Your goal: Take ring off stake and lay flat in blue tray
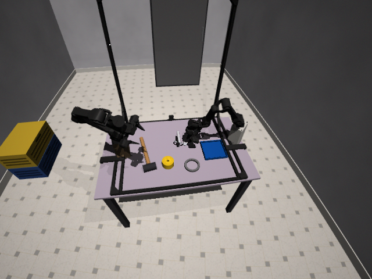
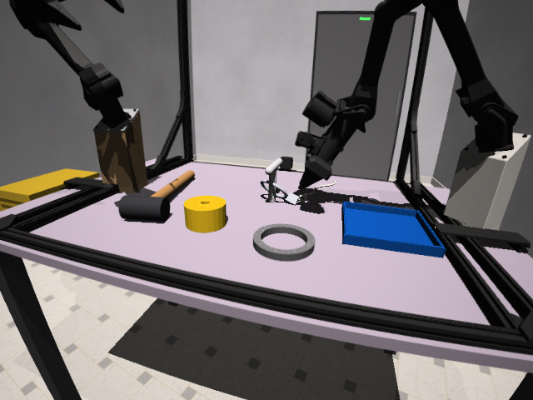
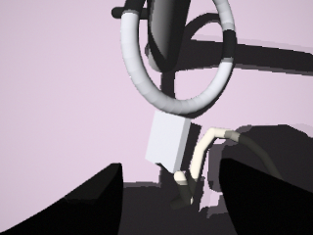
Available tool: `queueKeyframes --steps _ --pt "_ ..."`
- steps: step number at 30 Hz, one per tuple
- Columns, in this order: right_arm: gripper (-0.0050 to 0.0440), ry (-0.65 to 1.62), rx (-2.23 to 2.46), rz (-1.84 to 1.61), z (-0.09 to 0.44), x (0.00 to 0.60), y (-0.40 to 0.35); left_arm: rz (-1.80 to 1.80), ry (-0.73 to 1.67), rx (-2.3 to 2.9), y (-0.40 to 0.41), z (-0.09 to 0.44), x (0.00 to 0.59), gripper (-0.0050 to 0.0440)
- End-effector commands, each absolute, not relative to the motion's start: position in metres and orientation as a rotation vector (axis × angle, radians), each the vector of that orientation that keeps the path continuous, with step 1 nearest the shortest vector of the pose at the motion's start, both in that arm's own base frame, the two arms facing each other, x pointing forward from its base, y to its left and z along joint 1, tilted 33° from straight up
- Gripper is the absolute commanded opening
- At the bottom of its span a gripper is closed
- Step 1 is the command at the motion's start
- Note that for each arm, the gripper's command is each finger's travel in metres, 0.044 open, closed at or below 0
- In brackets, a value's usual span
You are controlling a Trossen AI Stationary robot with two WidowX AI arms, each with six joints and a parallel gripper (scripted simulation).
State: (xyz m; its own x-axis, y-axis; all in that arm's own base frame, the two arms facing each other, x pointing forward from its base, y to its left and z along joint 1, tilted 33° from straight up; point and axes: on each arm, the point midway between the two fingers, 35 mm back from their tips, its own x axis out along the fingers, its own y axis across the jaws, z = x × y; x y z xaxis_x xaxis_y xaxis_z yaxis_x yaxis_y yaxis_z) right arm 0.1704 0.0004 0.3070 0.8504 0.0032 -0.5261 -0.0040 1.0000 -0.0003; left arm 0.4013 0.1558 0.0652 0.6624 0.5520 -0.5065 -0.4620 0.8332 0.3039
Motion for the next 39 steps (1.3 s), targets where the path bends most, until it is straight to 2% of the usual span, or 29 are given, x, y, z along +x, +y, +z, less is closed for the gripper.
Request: queueKeyframes --steps 1,30,39 --pt "0.0400 0.554 0.000 0.000 0.307 0.170 0.000 0.571 0.626 0.156 0.159 0.059 0.406 0.0200" --pt "0.0400 0.554 0.000 0.000 0.307 0.170 0.000 0.572 0.626 0.156 0.179 0.041 0.429 0.0200" --pt "0.0400 0.554 0.000 0.000 0.307 0.170 0.000 0.576 0.625 0.154 0.178 0.043 0.427 0.0140"
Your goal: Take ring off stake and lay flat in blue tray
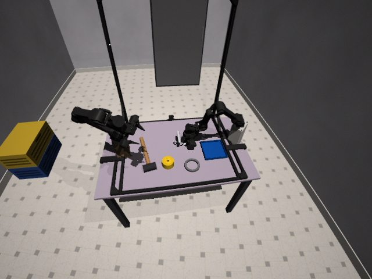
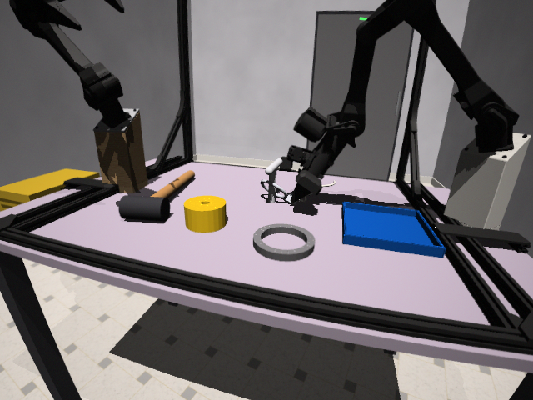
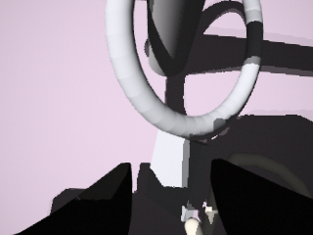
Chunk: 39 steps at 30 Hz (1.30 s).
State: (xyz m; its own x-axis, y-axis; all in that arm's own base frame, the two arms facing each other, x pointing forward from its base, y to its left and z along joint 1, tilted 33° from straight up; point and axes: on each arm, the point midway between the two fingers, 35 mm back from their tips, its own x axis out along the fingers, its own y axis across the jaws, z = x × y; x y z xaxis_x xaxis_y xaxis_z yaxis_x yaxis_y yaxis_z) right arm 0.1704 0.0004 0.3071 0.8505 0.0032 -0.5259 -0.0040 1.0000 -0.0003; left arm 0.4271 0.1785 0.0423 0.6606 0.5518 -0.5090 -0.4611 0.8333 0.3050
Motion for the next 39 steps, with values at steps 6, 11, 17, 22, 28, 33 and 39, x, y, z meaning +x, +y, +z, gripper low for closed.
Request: queueKeyframes --steps 6,11,17,22,28,33,39 --pt "0.0400 0.554 0.000 0.000 0.307 0.170 0.000 0.576 0.625 0.154 0.178 0.043 0.427 0.0100" --pt "0.0400 0.554 0.000 0.000 0.307 0.170 0.000 0.576 0.625 0.154 0.178 0.043 0.427 0.0080" --pt "0.0400 0.554 0.000 0.000 0.307 0.170 0.000 0.576 0.625 0.154 0.178 0.043 0.427 0.0040" --pt "0.0400 0.554 0.000 0.000 0.307 0.170 0.000 0.576 0.625 0.154 0.178 0.043 0.427 0.0007" --pt "0.0400 0.554 0.000 0.000 0.307 0.170 0.000 0.576 0.625 0.154 0.178 0.043 0.427 0.0000" --pt "0.0400 0.554 0.000 0.000 0.307 0.170 0.000 0.576 0.625 0.154 0.176 0.047 0.426 0.0000" --pt "0.0400 0.554 0.000 0.000 0.307 0.170 0.000 0.577 0.624 0.155 0.172 0.055 0.423 0.0000"
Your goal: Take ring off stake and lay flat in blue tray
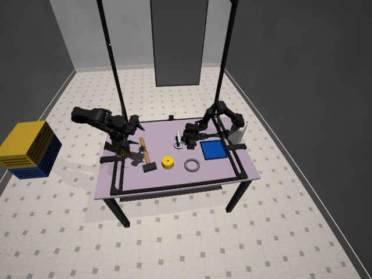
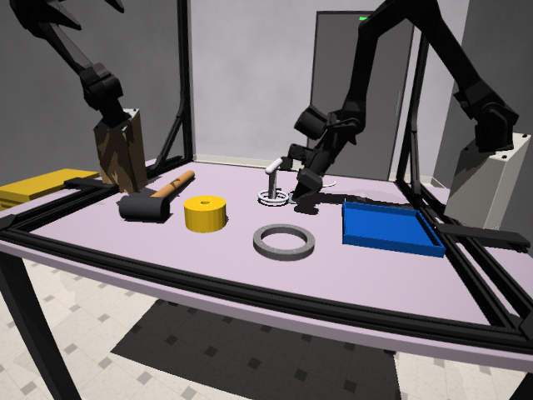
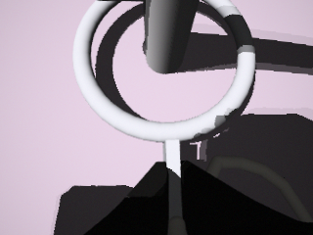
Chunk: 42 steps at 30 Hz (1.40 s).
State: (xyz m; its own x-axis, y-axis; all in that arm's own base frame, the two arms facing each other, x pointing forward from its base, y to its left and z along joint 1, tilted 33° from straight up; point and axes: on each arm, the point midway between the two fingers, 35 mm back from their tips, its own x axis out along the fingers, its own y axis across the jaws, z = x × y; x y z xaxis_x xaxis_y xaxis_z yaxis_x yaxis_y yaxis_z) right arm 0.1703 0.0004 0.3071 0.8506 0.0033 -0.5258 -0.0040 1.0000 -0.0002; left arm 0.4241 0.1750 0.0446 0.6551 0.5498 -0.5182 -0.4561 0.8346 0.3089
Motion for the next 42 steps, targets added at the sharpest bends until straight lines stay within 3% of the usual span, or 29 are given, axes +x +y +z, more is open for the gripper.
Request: queueKeyframes --steps 1,20,42 --pt "0.0400 0.554 0.000 0.000 0.307 0.170 0.000 0.577 0.623 0.155 0.172 0.056 0.423 0.0000" --pt "0.0400 0.554 0.000 0.000 0.307 0.170 0.000 0.595 0.623 0.177 0.167 0.065 0.421 0.0000" --pt "0.0400 0.554 0.000 0.000 0.307 0.170 0.000 0.899 0.654 0.520 0.157 0.069 0.425 0.0000"
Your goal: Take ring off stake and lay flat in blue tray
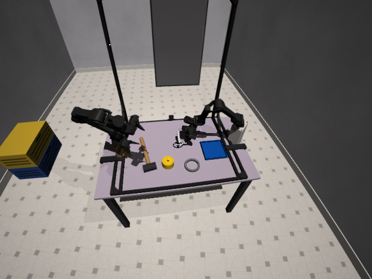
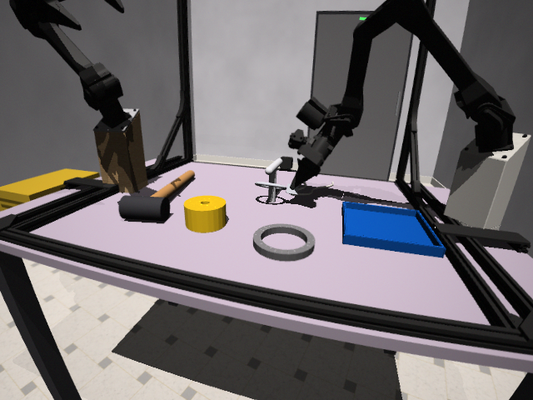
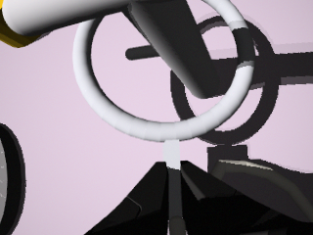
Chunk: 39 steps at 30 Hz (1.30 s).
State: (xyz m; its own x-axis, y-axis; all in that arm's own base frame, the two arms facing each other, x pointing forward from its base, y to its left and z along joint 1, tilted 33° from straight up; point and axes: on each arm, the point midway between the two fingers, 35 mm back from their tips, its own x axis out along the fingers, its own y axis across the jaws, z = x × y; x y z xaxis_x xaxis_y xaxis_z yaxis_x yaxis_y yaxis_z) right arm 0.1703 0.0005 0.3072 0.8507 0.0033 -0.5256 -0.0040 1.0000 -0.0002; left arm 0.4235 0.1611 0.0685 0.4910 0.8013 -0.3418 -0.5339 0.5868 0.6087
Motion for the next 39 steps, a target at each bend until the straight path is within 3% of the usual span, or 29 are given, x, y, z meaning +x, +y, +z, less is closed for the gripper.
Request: queueKeyframes --steps 1,39 --pt "0.0400 0.554 0.000 0.000 0.307 0.170 0.000 0.913 0.656 0.533 0.156 0.069 0.425 0.0000" --pt "0.0400 0.554 0.000 0.000 0.307 0.170 0.000 0.921 0.665 0.531 0.155 0.082 0.417 0.0000"
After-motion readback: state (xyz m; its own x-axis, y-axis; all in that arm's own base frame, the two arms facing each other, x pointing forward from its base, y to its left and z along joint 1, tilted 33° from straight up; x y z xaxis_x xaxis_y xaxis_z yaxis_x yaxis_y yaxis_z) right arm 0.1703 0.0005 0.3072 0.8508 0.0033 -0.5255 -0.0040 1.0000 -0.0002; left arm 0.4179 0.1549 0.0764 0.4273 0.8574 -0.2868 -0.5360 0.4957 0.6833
